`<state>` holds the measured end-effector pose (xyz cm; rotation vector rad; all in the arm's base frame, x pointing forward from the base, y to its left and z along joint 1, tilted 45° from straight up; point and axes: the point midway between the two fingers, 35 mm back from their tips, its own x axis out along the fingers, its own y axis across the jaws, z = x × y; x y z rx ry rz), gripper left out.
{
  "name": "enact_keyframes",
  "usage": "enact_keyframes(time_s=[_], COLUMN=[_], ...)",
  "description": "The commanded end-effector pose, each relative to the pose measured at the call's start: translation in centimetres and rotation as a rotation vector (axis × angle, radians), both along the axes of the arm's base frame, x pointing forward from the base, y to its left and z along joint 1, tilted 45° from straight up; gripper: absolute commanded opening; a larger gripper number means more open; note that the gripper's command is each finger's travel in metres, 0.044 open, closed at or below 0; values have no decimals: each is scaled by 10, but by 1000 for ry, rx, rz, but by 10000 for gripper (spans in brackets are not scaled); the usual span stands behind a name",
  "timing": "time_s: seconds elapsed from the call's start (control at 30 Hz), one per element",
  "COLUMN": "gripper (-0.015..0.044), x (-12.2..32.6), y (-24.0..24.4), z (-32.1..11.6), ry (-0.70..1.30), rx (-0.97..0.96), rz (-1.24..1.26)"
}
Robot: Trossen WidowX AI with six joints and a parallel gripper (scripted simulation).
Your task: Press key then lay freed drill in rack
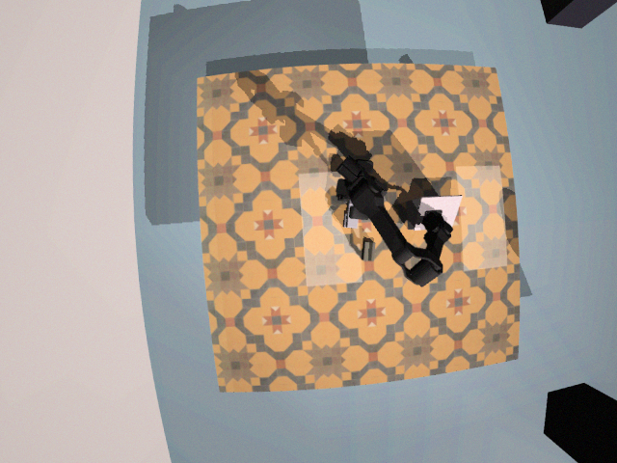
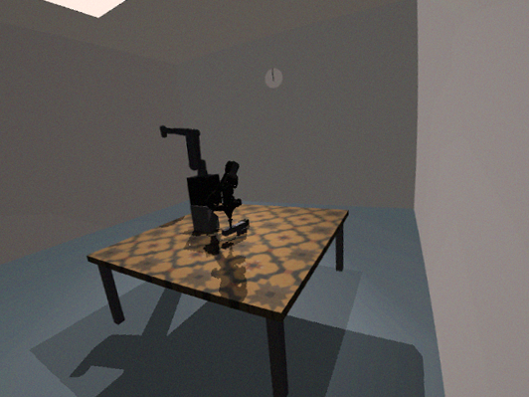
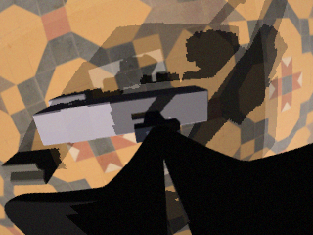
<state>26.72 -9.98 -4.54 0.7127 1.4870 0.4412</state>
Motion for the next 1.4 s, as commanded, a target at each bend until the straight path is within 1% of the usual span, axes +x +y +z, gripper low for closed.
enact_keyframes(time_s=[0.0, 0.2, 0.33, 0.53, 0.67, 0.7, 0.77, 0.93, 1.13, 1.2, 1.37], gripper=[0, 0, 105, 263, 367, 394, 440, 440, 440, 440, 440], x=[0, 1, 3, 1, 1, 3, 13, 32, 27, 25, 25], y=[22, 24, 8, -38, -39, -31, -11, 71, 142, 150, 150], z=[-13, -14, -2, 39, 40, 35, 40, 59, 76, 78, 78], ry=[24, 24, 25, 26, 26, 4, -121, -593, -1010, -1063, -1063], rx=[37, 38, 35, 34, 34, 27, 8, -32, -27, -24, -24], rz=[41, 41, 40, 41, 41, 47, 184, 697, 1122, 1173, 1173])
